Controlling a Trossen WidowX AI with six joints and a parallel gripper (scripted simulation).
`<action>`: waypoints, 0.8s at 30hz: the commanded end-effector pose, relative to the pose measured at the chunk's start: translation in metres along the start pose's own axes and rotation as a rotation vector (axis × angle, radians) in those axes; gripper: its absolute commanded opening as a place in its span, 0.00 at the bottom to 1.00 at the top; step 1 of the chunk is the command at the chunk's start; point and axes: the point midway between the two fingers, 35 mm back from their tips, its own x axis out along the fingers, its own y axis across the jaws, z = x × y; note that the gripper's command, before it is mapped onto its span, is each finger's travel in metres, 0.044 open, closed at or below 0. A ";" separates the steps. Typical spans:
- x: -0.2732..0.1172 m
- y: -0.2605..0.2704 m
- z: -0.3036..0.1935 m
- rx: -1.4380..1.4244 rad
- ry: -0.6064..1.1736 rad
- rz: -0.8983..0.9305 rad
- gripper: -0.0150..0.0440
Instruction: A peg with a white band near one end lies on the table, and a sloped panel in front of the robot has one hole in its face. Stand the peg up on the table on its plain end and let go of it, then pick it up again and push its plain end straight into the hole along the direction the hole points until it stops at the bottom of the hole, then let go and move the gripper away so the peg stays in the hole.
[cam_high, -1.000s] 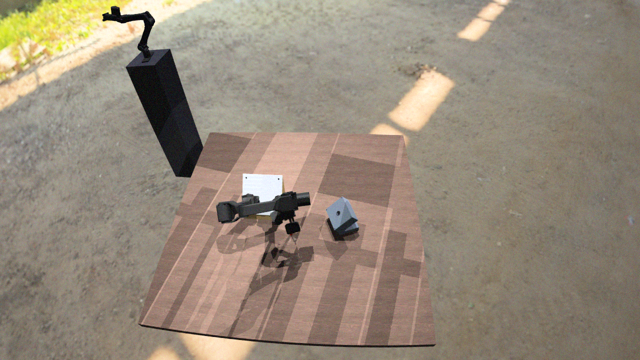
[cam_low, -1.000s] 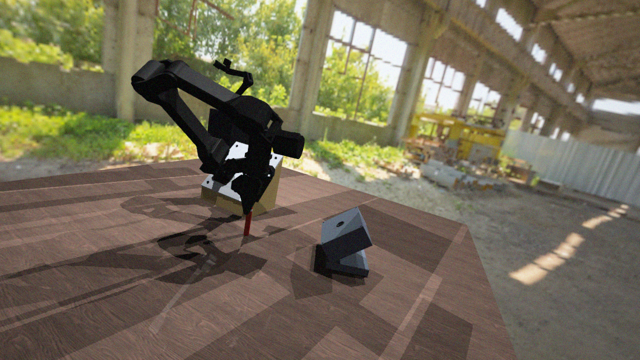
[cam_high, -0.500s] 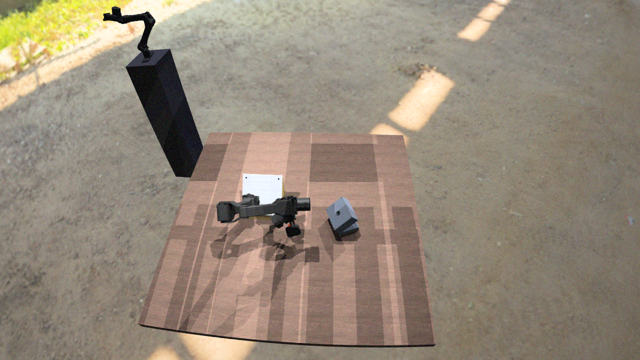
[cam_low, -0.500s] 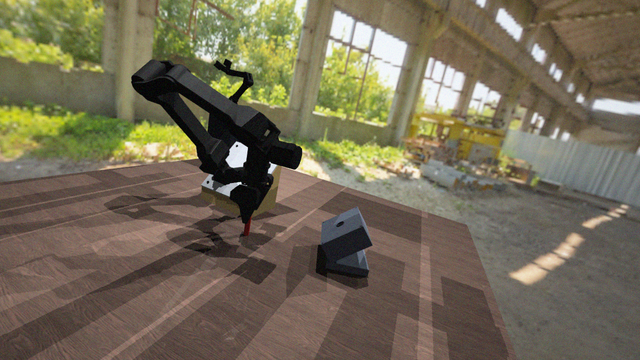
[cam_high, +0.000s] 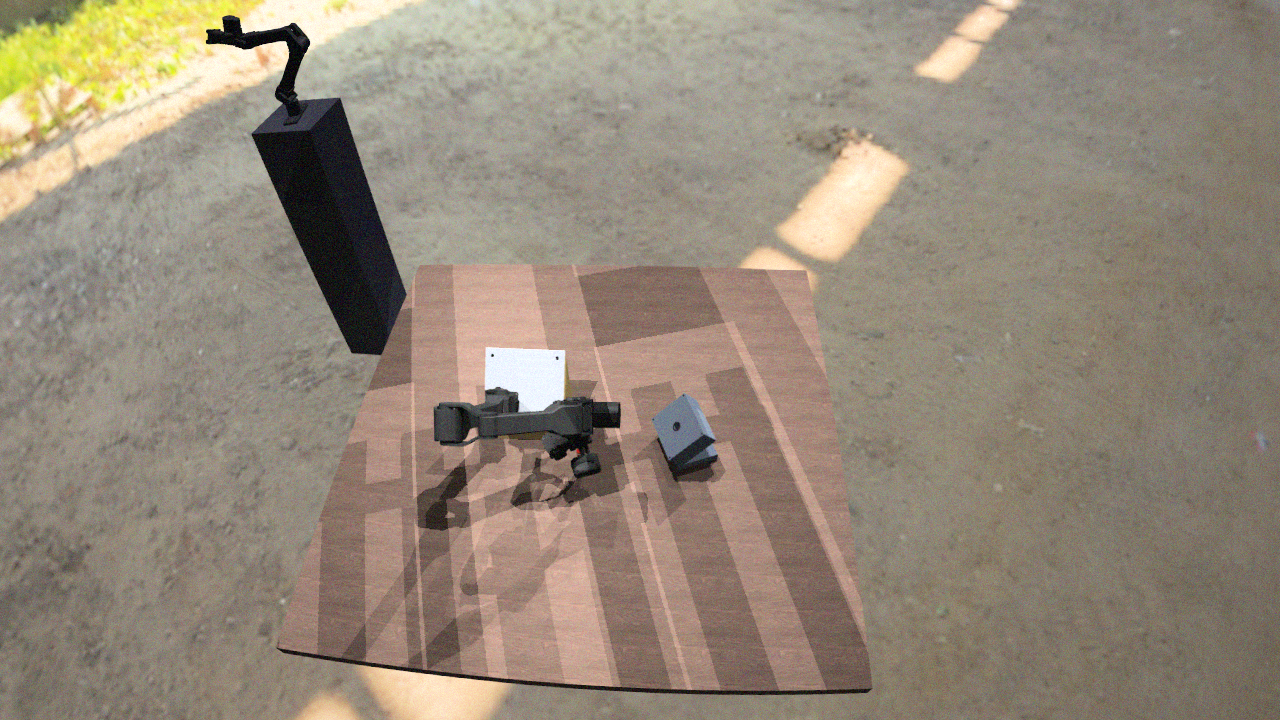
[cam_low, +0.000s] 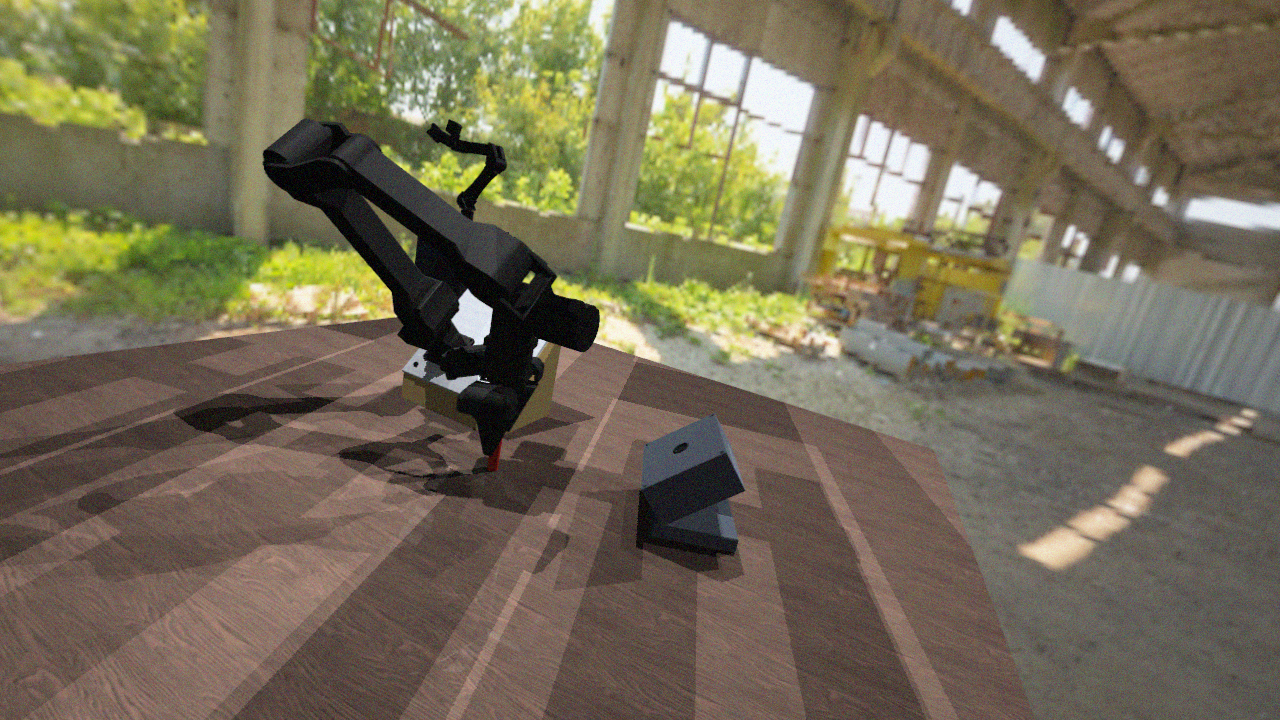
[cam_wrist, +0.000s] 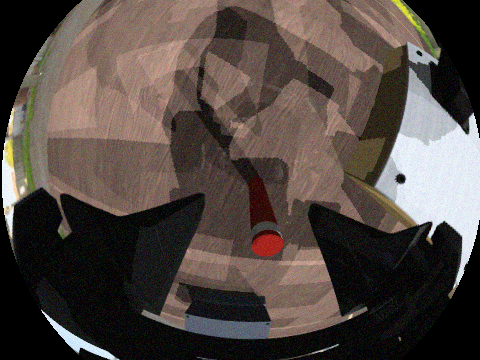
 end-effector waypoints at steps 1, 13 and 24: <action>-0.001 0.000 0.000 0.003 0.000 0.001 0.73; -0.001 0.000 0.000 0.003 0.000 0.001 0.27; -0.013 0.000 -0.002 0.003 0.006 -0.005 0.25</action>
